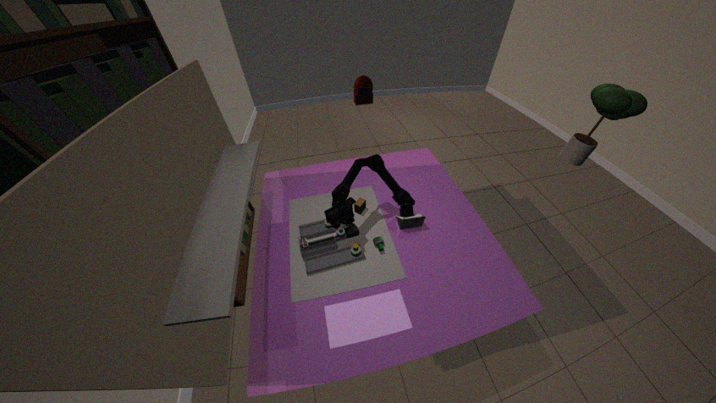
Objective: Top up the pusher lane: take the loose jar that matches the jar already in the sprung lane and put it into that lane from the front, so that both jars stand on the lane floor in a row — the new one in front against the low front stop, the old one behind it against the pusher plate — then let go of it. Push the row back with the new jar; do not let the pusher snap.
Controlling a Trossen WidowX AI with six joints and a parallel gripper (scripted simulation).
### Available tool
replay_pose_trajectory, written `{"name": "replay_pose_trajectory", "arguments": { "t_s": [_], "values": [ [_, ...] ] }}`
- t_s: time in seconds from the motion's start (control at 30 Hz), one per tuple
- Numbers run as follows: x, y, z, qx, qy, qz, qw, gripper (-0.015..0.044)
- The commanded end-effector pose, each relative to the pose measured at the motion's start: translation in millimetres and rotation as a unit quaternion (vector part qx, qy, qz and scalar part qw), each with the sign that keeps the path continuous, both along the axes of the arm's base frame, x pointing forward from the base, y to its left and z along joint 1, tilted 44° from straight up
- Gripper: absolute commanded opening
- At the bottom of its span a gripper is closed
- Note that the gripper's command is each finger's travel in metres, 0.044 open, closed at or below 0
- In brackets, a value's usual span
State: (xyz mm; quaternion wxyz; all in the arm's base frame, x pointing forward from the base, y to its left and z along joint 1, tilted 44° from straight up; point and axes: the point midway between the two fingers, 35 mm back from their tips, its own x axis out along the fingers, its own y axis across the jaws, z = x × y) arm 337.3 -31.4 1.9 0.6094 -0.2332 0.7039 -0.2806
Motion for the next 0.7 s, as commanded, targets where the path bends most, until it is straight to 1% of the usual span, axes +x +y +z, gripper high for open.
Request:
{"name": "replay_pose_trajectory", "arguments": {
  "t_s": [0.0, 0.67],
  "values": [
    [2.1, -2.2, 0.6, -0.003, -0.006, 0.001, 1.0, 0.0],
    [-1.2, -1.9, 0.9, -0.003, -0.006, 0.001, 1.0, 0.0]
  ]
}}
